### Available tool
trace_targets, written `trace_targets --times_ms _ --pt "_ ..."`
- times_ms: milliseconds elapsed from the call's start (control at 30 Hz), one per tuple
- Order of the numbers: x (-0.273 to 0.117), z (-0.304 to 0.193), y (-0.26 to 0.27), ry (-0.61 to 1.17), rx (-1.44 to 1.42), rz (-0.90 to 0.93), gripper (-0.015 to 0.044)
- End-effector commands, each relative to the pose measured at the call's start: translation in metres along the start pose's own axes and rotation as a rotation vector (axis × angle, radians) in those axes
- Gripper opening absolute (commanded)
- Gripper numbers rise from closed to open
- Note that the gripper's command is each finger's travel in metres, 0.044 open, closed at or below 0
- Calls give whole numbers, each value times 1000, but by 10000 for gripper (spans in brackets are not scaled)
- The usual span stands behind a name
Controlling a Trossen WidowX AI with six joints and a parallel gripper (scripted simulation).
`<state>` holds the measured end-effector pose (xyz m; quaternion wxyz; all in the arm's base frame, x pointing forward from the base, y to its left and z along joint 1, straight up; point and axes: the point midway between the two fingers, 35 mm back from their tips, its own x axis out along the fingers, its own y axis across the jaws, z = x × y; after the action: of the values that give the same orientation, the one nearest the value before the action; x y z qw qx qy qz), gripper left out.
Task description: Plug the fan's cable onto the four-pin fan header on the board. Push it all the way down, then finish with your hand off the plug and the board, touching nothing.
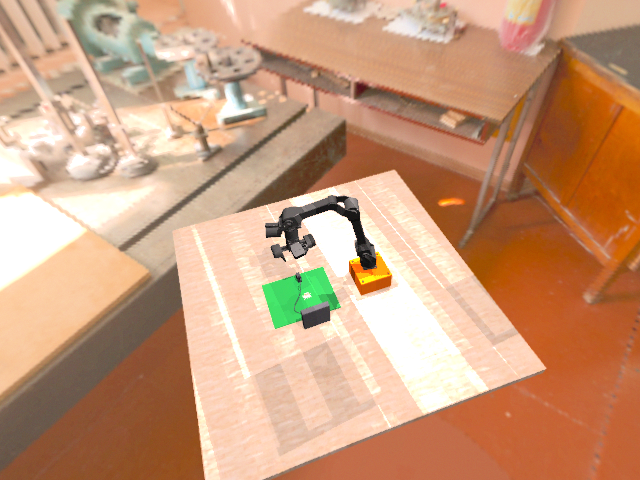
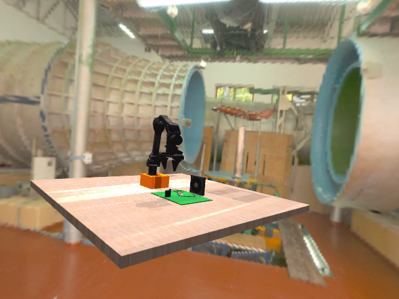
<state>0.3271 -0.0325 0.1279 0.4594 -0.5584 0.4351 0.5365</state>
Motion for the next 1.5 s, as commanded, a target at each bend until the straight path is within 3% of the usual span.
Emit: trace_targets --times_ms 0,167,400,1467 --pt "1 -4 0 13 -42 10 440" --pt "17 -5 -2 13 -42 10 440" --pt "99 -6 1 12 -42 10 440" --pt "141 -6 2 12 -42 10 440"
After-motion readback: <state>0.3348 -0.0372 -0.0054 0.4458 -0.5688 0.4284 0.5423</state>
